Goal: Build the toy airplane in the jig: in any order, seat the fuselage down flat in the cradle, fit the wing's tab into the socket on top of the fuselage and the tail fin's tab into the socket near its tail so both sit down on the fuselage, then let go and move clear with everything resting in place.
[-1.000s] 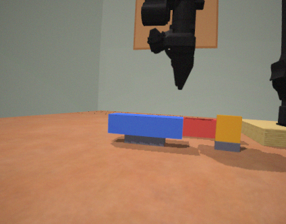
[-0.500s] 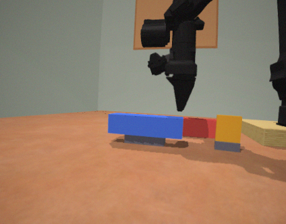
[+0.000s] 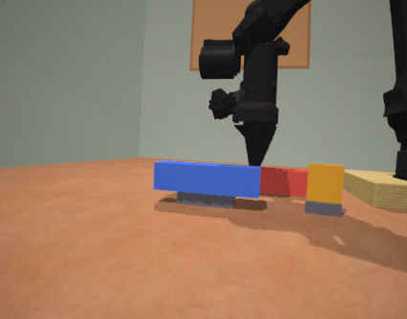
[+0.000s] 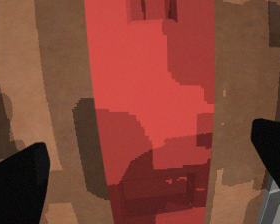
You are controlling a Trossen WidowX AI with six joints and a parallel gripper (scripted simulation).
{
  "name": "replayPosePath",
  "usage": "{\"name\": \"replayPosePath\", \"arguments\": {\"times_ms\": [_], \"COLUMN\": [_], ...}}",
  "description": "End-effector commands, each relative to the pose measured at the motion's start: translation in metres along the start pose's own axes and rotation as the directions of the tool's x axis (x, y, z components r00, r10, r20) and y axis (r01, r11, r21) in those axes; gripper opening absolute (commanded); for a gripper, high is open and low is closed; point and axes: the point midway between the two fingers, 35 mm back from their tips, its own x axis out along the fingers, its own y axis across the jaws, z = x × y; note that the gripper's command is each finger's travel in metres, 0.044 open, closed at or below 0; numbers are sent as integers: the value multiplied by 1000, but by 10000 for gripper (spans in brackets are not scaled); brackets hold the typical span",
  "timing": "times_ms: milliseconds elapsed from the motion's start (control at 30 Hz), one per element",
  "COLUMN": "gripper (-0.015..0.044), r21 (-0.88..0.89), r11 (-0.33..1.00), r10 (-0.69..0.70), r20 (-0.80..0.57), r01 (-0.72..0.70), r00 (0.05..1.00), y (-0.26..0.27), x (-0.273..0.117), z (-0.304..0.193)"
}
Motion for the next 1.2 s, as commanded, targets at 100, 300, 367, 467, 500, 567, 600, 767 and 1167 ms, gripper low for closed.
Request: {"name": "replayPosePath", "arguments": {"times_ms": [100, 300, 367, 467, 500, 567, 600, 767, 1167], "gripper": [440, 440, 440, 440, 440, 387, 361, 230, 52], "r21": [3, 3, 3, 3, 3, 3, 3, 3, 3], "r11": [1000, 1000, 1000, 1000, 1000, 1000, 1000, 1000, 1000], "r10": [-5, -5, -5, -5, -5, -5, -5, -5, -5], "r20": [-1, -1, -1, -2, -2, -2, -2, -2, -1], "r01": [5, 5, 5, 5, 5, 5, 5, 5, 5], "r00": [1000, 1000, 1000, 1000, 1000, 1000, 1000, 1000, 1000], "y": [-1, -1, -1, -1, -1, -1, -1, -1, -1], "x": [12, 22, 25, 28, 29, 29, 29, 29, 27], "z": [0, -1, -1, -2, -2, -2, -2, -2, -1]}}
